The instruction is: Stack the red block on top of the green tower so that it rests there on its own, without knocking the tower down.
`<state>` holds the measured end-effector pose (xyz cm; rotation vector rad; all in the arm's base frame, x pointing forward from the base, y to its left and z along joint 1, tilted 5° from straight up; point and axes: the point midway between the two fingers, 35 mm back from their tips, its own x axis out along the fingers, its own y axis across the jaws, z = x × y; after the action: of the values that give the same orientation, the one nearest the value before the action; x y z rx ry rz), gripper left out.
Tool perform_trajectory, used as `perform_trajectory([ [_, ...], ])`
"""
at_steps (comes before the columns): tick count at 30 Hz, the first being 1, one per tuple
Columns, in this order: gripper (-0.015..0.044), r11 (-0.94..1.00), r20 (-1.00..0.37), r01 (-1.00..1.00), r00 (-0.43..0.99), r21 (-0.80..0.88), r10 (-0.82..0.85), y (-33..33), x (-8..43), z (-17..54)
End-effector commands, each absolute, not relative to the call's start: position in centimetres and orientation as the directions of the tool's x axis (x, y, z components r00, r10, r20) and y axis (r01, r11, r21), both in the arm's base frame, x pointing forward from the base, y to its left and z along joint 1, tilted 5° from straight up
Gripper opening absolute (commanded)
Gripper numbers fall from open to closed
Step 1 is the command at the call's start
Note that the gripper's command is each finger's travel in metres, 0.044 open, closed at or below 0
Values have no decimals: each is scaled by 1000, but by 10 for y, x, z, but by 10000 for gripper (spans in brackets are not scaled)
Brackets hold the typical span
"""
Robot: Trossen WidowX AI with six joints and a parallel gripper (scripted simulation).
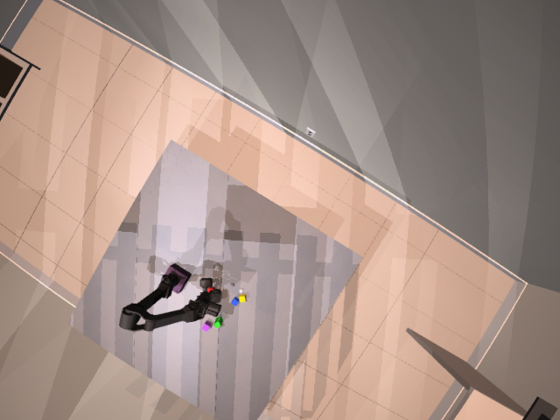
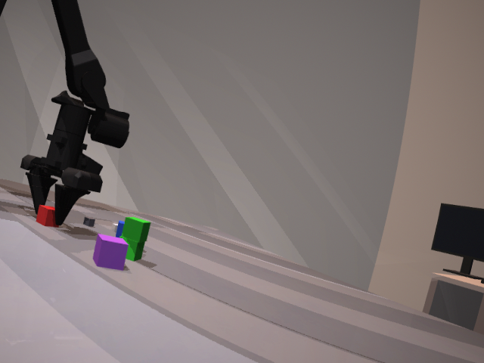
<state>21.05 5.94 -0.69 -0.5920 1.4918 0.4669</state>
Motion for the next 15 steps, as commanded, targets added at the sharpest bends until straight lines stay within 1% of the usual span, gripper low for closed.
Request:
perform_trajectory([
  [1,230,773,-997,-629,39,-81,-72,59,211,-7],
  [5,125,773,-997,-629,39,-81,-72,59,211,-7],
  [12,78,773,-997,-629,39,-81,-72,59,211,-7],
  [15,0,773,-997,-629,39,-81,-72,60,211,-2],
])
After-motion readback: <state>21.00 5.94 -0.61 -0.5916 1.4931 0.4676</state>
